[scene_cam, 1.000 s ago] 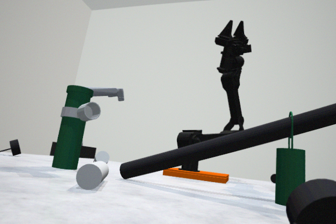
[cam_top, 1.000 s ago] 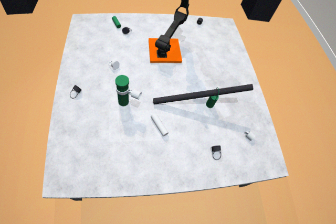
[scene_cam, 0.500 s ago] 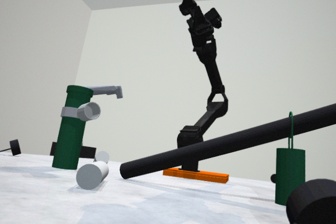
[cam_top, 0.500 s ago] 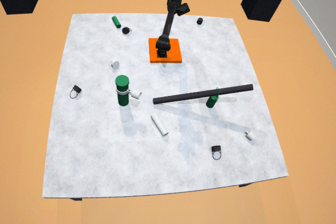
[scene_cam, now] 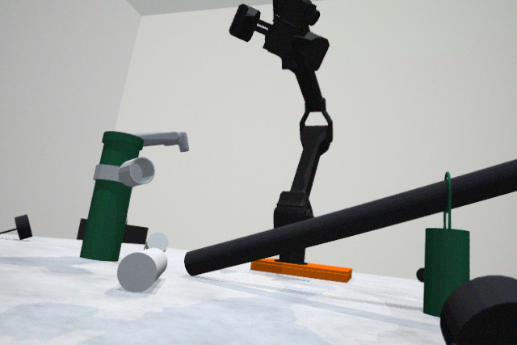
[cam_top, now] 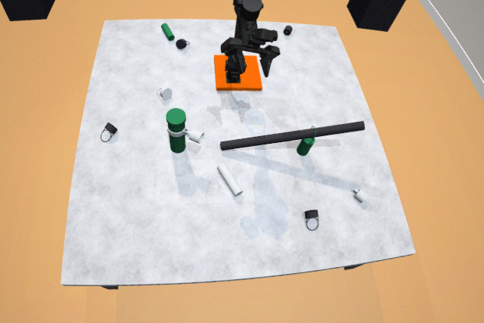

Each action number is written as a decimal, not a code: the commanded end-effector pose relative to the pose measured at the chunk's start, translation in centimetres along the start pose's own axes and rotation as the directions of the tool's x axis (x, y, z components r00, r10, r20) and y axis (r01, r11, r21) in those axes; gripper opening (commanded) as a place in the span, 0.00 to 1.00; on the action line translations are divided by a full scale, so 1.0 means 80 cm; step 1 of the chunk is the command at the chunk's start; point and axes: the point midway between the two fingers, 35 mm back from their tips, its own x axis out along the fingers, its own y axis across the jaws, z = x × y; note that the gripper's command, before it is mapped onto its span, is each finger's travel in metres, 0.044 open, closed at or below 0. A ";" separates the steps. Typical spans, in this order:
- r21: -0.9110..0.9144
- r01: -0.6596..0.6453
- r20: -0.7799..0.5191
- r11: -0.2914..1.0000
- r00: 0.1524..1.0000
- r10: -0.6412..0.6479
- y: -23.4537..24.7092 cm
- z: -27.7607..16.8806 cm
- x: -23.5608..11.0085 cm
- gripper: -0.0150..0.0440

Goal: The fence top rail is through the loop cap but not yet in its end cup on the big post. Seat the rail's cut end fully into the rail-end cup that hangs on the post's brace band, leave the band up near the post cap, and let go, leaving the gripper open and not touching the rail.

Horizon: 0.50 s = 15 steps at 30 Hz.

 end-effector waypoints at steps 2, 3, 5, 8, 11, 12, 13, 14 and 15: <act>0.219 -0.054 -0.262 0.974 0.958 0.112 0.030 -0.058 0.062 1.00; 0.265 -0.048 -0.324 0.963 0.936 0.136 0.038 -0.072 0.072 1.00; 0.344 -0.016 -0.443 0.939 0.879 0.178 0.054 -0.101 0.091 1.00; 0.407 0.043 -0.566 0.912 0.796 0.215 0.072 -0.131 0.105 1.00; 0.411 0.048 -0.574 0.911 0.790 0.217 0.074 -0.133 0.106 1.00; 0.411 0.048 -0.574 0.911 0.790 0.217 0.074 -0.133 0.106 1.00; 0.411 0.048 -0.574 0.911 0.790 0.217 0.074 -0.133 0.106 1.00; 0.411 0.048 -0.574 0.911 0.790 0.217 0.074 -0.133 0.106 1.00; 0.400 0.043 -0.575 0.915 0.790 0.214 0.072 -0.134 0.107 1.00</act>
